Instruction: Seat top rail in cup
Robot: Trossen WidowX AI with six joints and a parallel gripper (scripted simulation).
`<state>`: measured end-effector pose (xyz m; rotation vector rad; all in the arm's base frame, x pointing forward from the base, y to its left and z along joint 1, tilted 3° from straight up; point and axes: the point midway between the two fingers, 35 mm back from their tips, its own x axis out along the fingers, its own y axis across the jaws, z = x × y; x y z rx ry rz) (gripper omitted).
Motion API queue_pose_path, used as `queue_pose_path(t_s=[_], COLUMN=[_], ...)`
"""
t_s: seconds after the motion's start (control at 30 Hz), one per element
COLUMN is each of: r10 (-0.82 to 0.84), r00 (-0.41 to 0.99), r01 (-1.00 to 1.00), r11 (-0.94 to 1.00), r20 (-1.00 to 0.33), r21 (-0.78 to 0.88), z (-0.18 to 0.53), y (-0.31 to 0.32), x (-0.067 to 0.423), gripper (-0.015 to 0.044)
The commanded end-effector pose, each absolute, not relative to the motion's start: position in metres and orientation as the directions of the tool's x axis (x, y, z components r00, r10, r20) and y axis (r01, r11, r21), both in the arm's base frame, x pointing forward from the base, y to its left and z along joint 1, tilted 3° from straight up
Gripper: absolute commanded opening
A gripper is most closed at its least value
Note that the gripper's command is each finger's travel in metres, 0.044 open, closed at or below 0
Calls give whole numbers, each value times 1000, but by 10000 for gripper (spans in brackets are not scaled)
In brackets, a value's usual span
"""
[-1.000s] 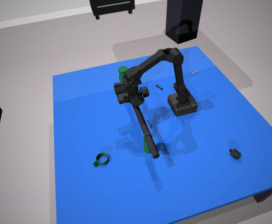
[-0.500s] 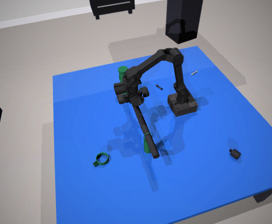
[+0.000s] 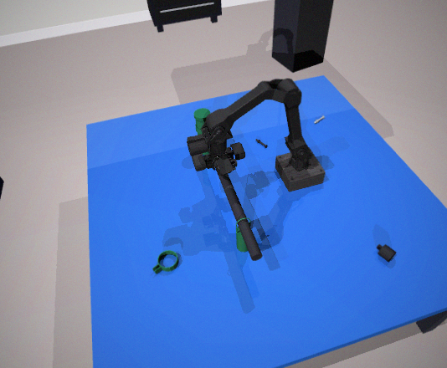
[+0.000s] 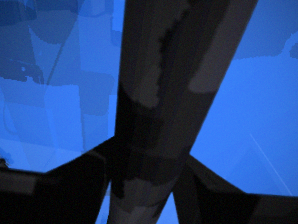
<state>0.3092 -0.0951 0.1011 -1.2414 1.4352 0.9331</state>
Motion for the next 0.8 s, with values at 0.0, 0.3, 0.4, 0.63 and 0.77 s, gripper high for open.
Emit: queue_pose_path(t_s=[0.0, 0.3, 0.4, 0.63, 0.77], r10=[-228, -230, -231, -233, -234], r00=[6, 5, 5, 4, 4], r01=[-982, -982, -982, -982, -982], r11=[182, 182, 183, 183, 183], r20=[-974, -973, -973, -972, -972], r21=[-48, -48, -48, -48, -48], z=[101, 102, 102, 103, 103], y=[-95, -96, -96, -97, -97], x=[309, 309, 309, 308, 308], gripper=[0, 0, 0, 0, 0])
